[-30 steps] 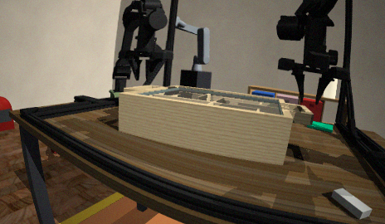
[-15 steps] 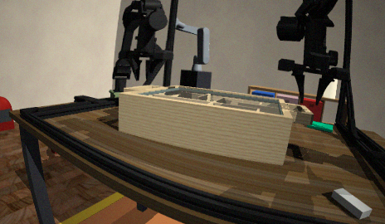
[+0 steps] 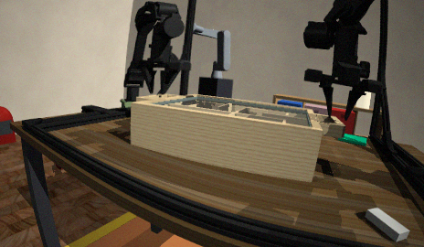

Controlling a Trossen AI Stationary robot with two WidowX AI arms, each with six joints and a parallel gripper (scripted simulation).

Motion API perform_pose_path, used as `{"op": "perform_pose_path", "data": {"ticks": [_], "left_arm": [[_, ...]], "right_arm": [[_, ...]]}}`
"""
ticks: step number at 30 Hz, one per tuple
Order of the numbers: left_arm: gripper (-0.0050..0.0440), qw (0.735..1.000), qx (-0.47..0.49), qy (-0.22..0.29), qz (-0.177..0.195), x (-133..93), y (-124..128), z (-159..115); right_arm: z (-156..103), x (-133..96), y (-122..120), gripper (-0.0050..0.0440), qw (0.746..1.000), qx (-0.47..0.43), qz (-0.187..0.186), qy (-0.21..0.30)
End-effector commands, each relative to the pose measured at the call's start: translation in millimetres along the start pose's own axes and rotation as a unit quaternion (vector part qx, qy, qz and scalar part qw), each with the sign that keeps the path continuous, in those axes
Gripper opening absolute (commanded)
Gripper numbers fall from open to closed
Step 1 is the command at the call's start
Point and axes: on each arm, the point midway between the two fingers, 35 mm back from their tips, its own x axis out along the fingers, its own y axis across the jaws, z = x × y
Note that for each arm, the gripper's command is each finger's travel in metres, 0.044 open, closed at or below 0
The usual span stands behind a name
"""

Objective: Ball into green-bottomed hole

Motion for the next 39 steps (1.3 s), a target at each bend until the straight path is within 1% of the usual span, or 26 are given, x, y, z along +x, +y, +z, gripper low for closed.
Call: {"op": "perform_pose_path", "data": {"ticks": [1,6,21,32,38,39], "left_arm": [[0.0187,1.000,0.000,-0.004,0.009,12,4,1],[0.0187,1.000,0.000,-0.004,0.009,17,4,1],[0.0187,1.000,0.000,-0.004,0.009,42,5,2],[0.0187,1.000,0.000,-0.004,0.009,52,6,2],[0.0043,1.000,0.000,-0.004,0.009,52,6,2],[0.0043,1.000,0.000,-0.004,0.009,52,6,2]], "right_arm": [[0,10,2,0.0187,1.000,-0.001,0.005,-0.001],[0,15,2,0.0187,1.000,-0.001,0.005,-0.001],[1,39,2,0.0187,1.000,0.000,0.005,-0.002],[1,50,3,0.0187,1.000,0.000,0.005,-0.002],[1,50,3,0.0043,1.000,0.000,0.005,-0.002],[1,50,3,0.0043,1.000,0.000,0.005,-0.002]]}}
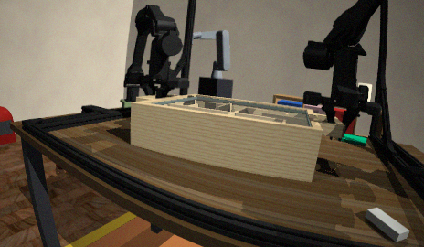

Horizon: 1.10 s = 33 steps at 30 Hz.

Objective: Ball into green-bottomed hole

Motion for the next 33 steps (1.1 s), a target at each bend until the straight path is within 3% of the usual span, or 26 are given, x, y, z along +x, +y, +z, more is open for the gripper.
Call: {"op": "perform_pose_path", "data": {"ticks": [1,21,33], "left_arm": [[0.0043,1.000,0.000,-0.001,0.006,3,2,0],[0.0020,1.000,0.000,-0.001,0.006,-2,-1,0],[0.0020,1.000,0.000,-0.001,0.006,-24,-1,0]], "right_arm": [[0,1,2,0.0043,1.000,0.000,0.004,0.000],[0,-4,-1,0.0020,1.000,0.000,0.004,0.000],[0,-25,-1,0.0020,1.000,0.000,0.004,0.000]]}}
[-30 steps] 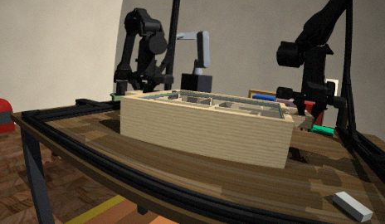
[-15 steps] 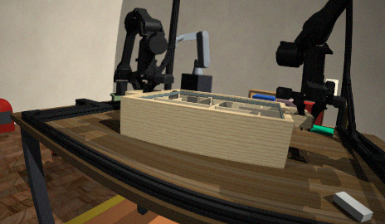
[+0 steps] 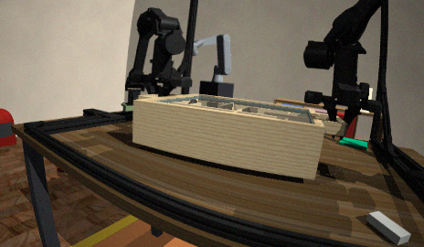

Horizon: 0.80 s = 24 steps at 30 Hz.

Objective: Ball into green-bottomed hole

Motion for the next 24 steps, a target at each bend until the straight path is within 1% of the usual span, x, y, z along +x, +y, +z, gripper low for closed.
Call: {"op": "perform_pose_path", "data": {"ticks": [1,5,13,19,24], "left_arm": [[0.0020,1.000,0.000,0.001,-0.003,-11,0,0],[0.0020,1.000,0.000,0.001,-0.003,-12,0,0],[0.0020,1.000,0.000,0.001,-0.003,-24,0,0],[0.0020,1.000,0.000,0.001,-0.001,-24,0,0],[0.0020,1.000,0.000,0.001,0.017,-34,-2,0]], "right_arm": [[0,-10,1,0.0020,1.000,0.000,0.000,0.002],[0,-11,1,0.0020,1.000,0.000,0.000,0.002],[0,-23,1,0.0020,1.000,0.000,0.000,0.002],[0,-22,1,0.0020,1.000,0.000,-0.001,0.002],[0,-14,2,0.0020,1.000,0.000,-0.020,0.002]]}}
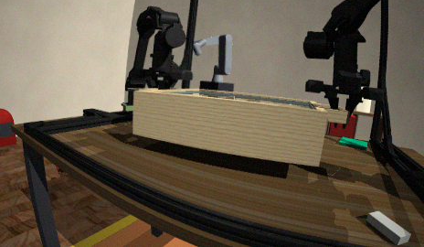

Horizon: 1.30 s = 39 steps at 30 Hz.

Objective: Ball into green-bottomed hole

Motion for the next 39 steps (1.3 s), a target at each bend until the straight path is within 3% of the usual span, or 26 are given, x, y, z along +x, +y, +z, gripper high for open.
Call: {"op": "perform_pose_path", "data": {"ticks": [1,12,23,39], "left_arm": [[0.0020,1.000,-0.001,0.004,0.009,-9,-3,-1],[0.0020,1.000,0.000,0.005,0.004,-6,-2,-1],[0.0020,1.000,-0.001,0.003,-0.031,11,0,-1],[0.0020,1.000,0.000,0.002,0.015,-12,-3,-1]], "right_arm": [[0,4,3,0.0020,1.000,0.000,-0.013,-0.003],[1,1,2,0.0020,1.000,0.000,-0.007,-0.002],[1,-16,-1,0.0020,1.000,0.000,0.028,0.000],[1,7,3,0.0020,1.000,0.000,-0.018,0.001]]}}
